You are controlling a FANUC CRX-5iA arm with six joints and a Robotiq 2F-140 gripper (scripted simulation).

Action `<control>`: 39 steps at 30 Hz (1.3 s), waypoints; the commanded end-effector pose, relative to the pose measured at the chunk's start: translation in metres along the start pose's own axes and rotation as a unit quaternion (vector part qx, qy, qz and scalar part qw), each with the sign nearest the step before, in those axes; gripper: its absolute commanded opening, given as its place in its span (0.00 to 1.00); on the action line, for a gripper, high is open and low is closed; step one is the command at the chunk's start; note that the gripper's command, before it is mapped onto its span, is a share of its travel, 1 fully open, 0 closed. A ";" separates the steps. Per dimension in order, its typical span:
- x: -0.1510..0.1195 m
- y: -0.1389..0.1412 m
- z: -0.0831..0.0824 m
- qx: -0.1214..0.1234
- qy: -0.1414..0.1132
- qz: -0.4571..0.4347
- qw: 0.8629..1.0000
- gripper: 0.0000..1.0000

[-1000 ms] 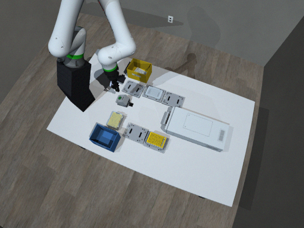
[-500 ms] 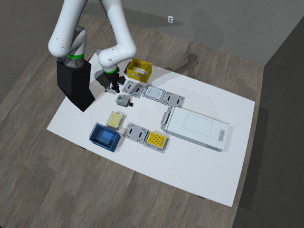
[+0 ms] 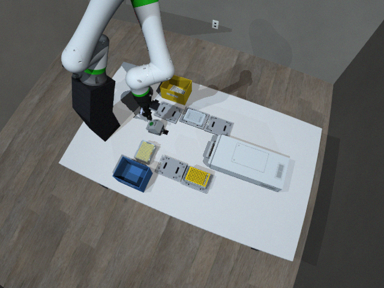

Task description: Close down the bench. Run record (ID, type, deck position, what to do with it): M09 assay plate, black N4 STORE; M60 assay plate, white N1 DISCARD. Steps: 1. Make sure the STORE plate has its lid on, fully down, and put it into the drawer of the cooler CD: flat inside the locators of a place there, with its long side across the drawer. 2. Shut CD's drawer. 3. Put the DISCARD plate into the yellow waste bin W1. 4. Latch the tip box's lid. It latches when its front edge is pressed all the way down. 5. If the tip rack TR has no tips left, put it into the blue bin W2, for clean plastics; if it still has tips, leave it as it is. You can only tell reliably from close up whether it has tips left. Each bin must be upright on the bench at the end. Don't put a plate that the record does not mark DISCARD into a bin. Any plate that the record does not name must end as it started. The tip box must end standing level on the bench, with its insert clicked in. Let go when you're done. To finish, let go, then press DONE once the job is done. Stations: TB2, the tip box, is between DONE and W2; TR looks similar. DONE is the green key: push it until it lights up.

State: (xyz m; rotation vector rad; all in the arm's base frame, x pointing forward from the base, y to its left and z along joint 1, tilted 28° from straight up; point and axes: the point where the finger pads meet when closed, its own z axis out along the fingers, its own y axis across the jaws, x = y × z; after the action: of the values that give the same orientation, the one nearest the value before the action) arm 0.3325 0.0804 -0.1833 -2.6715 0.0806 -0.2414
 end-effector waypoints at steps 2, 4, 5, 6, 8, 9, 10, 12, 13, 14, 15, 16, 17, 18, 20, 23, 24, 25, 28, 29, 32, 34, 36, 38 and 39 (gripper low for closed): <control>0.001 0.000 0.009 0.001 0.001 0.000 1.000 0.10; 0.001 0.000 0.014 0.001 0.001 0.000 1.000 0.10; 0.001 0.000 0.017 0.001 0.001 0.000 1.000 0.10; 0.001 0.000 0.020 0.001 0.001 0.000 1.000 0.10; 0.001 0.000 0.025 0.001 0.001 0.000 1.000 0.10; 0.001 0.000 0.028 0.001 0.001 0.000 1.000 0.10; 0.001 0.000 0.030 0.001 0.001 0.000 1.000 0.10; 0.001 0.000 0.036 0.001 0.001 0.000 1.000 0.10; 0.001 0.000 0.038 0.001 0.001 0.000 1.000 0.10; 0.001 0.000 0.041 0.001 0.001 0.000 1.000 0.10; 0.001 0.000 0.044 0.001 0.001 0.000 1.000 0.10; 0.001 0.000 0.046 0.001 0.001 0.000 1.000 0.10; 0.001 0.000 0.047 0.001 0.001 0.000 1.000 0.10; 0.001 0.000 0.047 0.001 0.001 0.000 1.000 0.10; 0.001 0.000 0.047 0.001 0.001 0.000 1.000 0.10; 0.001 0.000 0.047 0.001 0.001 0.000 1.000 0.10; 0.001 0.000 0.047 0.001 0.001 0.000 1.000 0.10; 0.001 0.000 0.047 0.001 0.001 0.000 1.000 0.10; 0.001 0.000 0.048 0.001 0.001 0.000 1.000 0.10; 0.001 0.000 0.048 0.001 0.001 0.000 1.000 0.10; 0.001 0.000 0.048 0.001 0.001 0.000 1.000 0.10; 0.001 0.000 0.049 0.001 0.001 0.000 1.000 0.10; 0.001 0.000 0.049 0.001 0.001 0.000 1.000 0.10; 0.001 0.000 0.049 0.001 0.001 0.000 1.000 0.10; 0.001 0.000 0.049 0.001 0.001 0.000 1.000 0.10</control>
State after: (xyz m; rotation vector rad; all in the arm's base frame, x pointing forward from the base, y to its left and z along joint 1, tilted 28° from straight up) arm 0.3418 0.1018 -0.2264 -2.6700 0.0804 -0.2429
